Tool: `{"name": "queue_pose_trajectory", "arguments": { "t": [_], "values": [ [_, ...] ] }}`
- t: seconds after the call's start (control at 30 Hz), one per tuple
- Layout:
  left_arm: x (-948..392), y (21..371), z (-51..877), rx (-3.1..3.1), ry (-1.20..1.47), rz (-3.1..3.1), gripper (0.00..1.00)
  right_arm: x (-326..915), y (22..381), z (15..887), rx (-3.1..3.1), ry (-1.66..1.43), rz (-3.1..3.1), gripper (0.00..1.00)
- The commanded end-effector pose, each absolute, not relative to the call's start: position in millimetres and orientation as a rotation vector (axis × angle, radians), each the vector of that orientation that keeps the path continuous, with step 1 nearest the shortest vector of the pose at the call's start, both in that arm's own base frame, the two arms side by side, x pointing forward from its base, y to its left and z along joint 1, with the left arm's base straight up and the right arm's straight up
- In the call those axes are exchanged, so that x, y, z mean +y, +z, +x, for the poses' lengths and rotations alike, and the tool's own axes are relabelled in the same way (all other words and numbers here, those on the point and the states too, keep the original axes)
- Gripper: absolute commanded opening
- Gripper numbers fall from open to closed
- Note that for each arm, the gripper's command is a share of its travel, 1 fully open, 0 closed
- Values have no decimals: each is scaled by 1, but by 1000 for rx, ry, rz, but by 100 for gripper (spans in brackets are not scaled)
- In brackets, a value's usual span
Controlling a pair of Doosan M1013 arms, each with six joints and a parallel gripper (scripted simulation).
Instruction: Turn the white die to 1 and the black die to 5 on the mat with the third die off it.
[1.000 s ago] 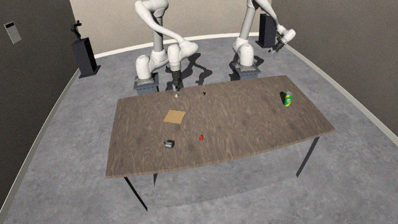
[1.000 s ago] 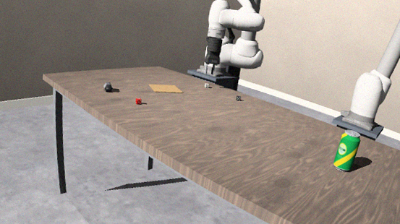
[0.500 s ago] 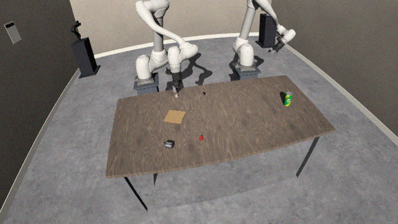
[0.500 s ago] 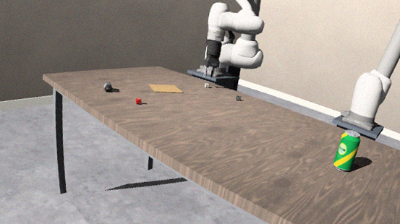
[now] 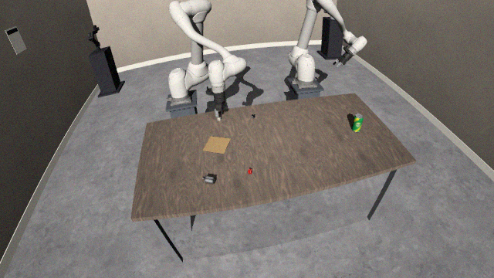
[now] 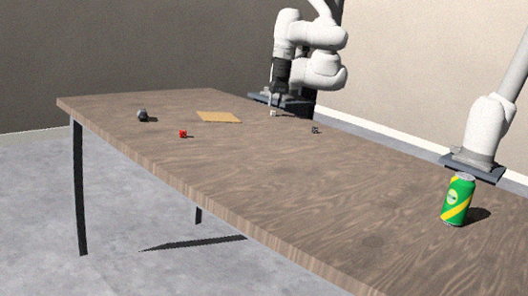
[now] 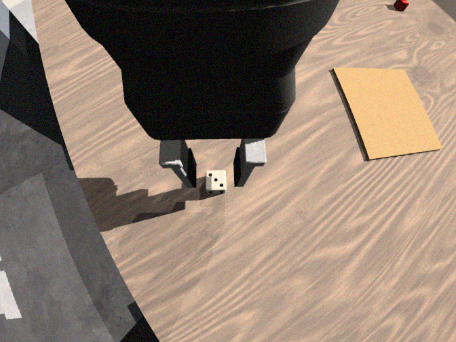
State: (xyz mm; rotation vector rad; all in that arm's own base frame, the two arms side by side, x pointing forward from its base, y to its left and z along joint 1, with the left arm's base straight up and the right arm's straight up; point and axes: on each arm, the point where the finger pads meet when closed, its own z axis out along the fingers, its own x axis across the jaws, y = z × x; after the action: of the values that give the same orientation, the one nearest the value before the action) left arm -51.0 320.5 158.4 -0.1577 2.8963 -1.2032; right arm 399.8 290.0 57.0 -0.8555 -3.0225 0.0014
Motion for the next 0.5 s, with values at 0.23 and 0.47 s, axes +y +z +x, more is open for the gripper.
{"name": "queue_pose_trajectory", "arguments": {
  "t": [0.23, 0.47],
  "values": [
    [321, 159, -51, 2897, -1202, -158, 100, 290, 48, 400, -3023, 0, -856, 70],
    [321, 159, -51, 2897, -1202, -158, 100, 290, 46, 400, -3023, 0, -856, 70]
  ]
}}
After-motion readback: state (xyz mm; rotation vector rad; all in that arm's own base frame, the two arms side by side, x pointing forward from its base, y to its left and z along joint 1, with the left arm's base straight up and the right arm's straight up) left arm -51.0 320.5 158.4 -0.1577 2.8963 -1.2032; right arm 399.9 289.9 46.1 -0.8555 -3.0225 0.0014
